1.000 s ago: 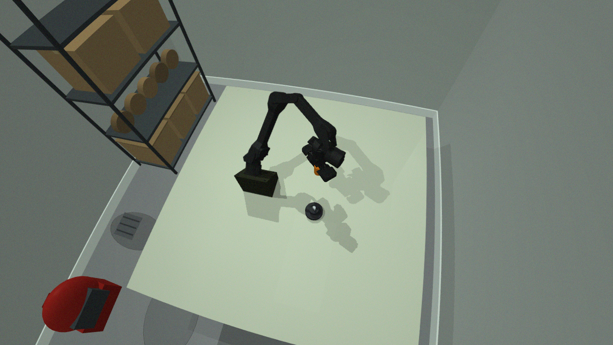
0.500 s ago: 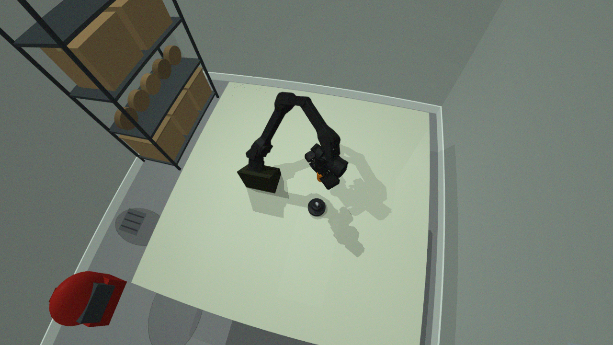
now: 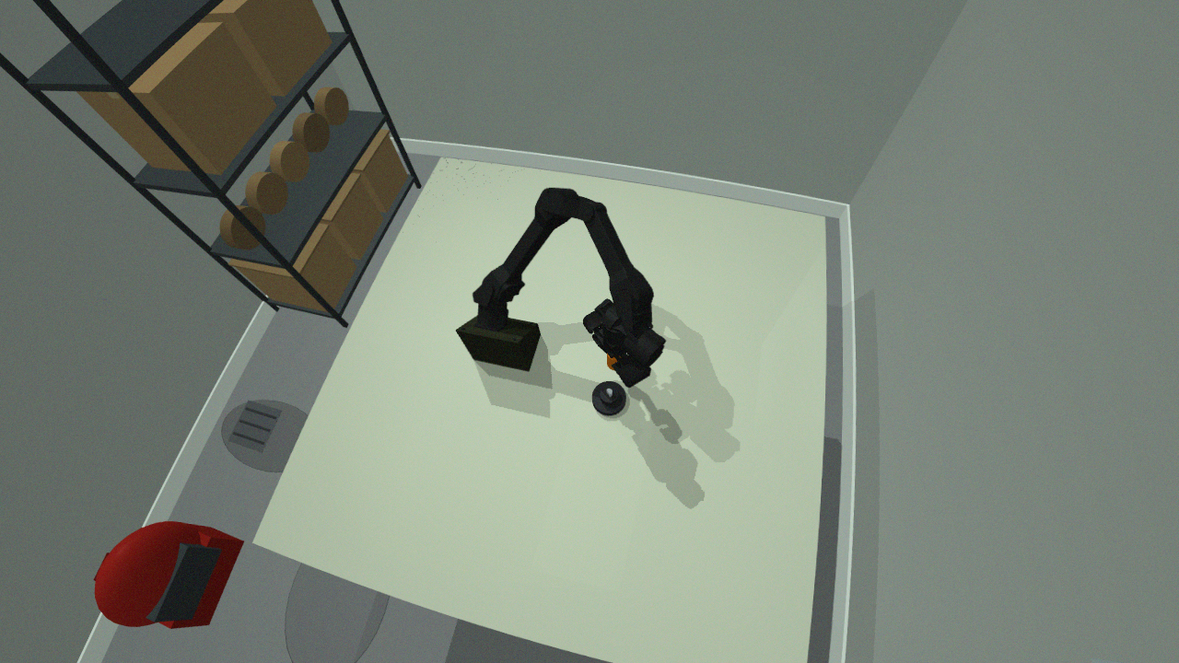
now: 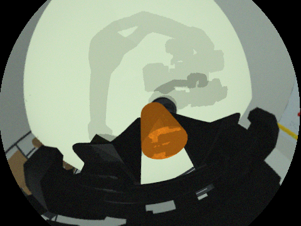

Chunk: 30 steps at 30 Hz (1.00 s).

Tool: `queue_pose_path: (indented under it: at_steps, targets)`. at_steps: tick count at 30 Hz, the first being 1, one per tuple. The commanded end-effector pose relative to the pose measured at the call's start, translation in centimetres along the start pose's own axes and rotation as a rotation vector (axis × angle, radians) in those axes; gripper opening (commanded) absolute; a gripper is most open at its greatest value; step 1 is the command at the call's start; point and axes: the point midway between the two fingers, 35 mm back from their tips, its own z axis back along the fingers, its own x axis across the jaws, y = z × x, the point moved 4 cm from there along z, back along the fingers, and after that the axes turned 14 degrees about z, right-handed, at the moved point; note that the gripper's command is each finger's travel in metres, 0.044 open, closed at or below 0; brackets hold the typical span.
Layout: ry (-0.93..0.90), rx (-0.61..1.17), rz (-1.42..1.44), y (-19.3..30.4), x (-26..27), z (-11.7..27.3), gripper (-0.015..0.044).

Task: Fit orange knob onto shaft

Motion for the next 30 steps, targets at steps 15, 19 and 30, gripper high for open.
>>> queue_pose_path:
  at_steps: [15,19,30]
  targets:
    - [0.006,0.0,0.007,5.0,-2.6,-1.9,0.0]
    - [0.006,0.0,0.006,4.9,-2.6,-2.0,0.0]
    - [0.006,-0.001,-0.001,5.0,-2.7,-4.5,0.0]
